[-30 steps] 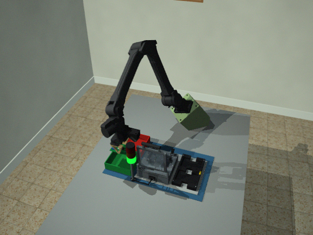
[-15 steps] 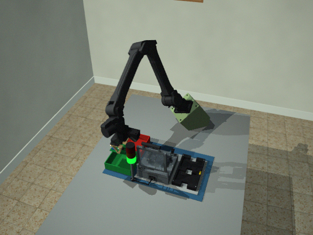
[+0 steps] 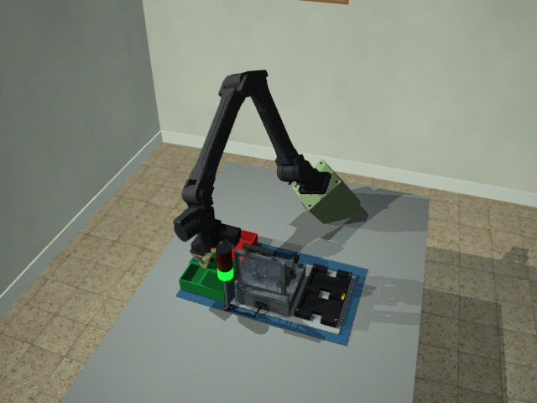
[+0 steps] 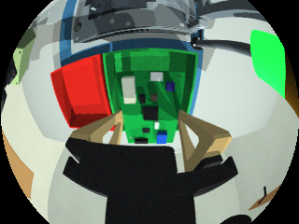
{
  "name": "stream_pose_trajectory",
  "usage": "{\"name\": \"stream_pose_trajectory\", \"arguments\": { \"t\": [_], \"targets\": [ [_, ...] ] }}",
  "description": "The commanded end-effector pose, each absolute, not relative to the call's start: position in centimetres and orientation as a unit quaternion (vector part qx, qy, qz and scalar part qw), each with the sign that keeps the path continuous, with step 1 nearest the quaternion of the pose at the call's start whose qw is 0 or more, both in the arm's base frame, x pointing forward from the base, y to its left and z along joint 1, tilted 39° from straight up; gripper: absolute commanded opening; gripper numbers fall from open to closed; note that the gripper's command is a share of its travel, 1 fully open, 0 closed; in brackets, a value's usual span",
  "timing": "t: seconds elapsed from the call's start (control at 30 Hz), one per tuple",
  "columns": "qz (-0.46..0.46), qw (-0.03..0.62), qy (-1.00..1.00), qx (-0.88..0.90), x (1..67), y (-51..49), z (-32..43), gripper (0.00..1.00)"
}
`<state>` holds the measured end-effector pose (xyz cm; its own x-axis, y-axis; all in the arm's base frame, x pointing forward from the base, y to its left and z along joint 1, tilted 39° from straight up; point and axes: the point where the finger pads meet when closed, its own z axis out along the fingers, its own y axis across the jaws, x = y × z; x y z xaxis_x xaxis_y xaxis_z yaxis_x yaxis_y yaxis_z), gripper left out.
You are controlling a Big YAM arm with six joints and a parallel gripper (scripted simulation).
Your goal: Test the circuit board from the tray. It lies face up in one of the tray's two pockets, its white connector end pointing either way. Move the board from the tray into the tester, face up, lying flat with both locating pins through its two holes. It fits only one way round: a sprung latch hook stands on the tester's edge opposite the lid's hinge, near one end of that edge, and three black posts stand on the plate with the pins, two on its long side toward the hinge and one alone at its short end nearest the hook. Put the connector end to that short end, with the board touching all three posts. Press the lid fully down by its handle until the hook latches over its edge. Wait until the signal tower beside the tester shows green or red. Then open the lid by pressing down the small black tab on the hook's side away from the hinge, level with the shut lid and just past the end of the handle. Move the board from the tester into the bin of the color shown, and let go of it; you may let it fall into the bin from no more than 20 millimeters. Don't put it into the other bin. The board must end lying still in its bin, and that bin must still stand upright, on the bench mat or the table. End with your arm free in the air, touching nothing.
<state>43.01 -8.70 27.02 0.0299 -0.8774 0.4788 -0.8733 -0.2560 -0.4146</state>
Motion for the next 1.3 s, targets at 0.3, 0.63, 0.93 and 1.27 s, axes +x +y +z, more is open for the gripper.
{"name": "stream_pose_trajectory", "arguments": {
  "t": [0.3, 0.63, 0.93, 1.27],
  "targets": [
    [-0.335, 0.0, 0.608, -0.72, 45.3, -10.6, 23.6, 0.72],
    [-0.335, 0.0, 0.608, -0.72, 46.5, -11.6, 21.6, 0.72],
    [-0.337, 0.001, 0.608, -0.719, 47.4, -12.3, 20.8, 0.72],
    [-0.336, 0.0, 0.609, -0.718, 47.5, -12.3, 20.5, 0.72]
  ]
}}
